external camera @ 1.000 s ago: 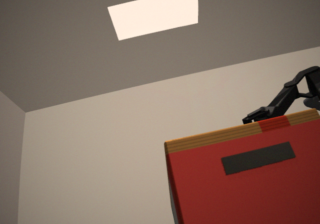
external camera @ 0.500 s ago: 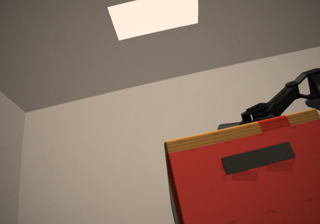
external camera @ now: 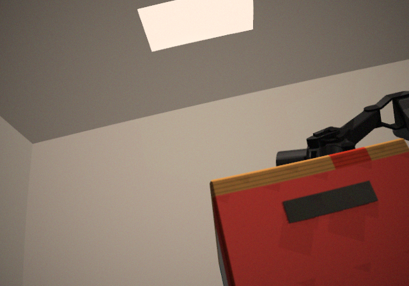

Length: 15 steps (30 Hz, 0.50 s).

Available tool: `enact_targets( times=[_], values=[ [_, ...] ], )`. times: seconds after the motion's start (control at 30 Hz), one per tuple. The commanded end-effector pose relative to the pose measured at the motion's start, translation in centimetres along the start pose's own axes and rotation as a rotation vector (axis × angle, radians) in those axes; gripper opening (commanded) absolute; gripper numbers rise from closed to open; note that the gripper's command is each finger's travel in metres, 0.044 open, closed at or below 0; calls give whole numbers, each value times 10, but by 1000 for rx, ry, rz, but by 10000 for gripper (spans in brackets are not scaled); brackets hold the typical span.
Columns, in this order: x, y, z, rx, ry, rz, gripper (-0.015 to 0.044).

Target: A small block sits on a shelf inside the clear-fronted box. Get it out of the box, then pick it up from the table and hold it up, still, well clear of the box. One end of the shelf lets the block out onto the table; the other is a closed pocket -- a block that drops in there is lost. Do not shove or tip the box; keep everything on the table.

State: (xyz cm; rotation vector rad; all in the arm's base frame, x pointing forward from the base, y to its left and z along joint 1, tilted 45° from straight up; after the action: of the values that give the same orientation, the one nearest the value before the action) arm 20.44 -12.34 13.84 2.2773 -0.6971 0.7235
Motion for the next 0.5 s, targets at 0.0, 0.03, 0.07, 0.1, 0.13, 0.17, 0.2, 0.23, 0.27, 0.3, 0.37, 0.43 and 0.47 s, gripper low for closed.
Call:
enact_targets(
  times=[0.0,0.03,0.07,0.1,0.13,0.17,0.2,0.23,0.27,0.3,0.37,0.43,0.47],
  values=[
    [0,-2,-2,-6,-5,-140,0],
    [0,-3,-3,-7,-7,-181,0],
    [-1,-3,-3,-9,-8,-223,0],
    [-1,-3,-4,-10,-10,-265,0],
    [-1,-4,-5,-11,-12,-307,0],
    [-2,-4,-5,-13,-13,-349,0],
    [-2,-5,-6,-14,-15,-391,0],
    [-2,-5,-6,-15,-17,-433,0],
    [-3,-6,-7,-16,-19,-475,0],
    [-3,-6,-8,-18,-20,-517,0],
    [-3,-7,-9,-20,-24,-601,0],
    [-4,-8,-10,-22,-28,-685,0],
    [-4,-8,-11,-23,-29,-727,0]
  ],
)
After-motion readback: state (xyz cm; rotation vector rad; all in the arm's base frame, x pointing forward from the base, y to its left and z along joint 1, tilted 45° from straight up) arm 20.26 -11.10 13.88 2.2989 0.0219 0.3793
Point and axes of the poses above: the point midway between the two fingers, 35 mm back from their tips, its own z axis out along the fingers, its own x axis across the jaws, y = z × x, the point moved 3 cm from there along -z, back along the fingers, and after that the axes turned 4 degrees about z, right-handed, at the moved point
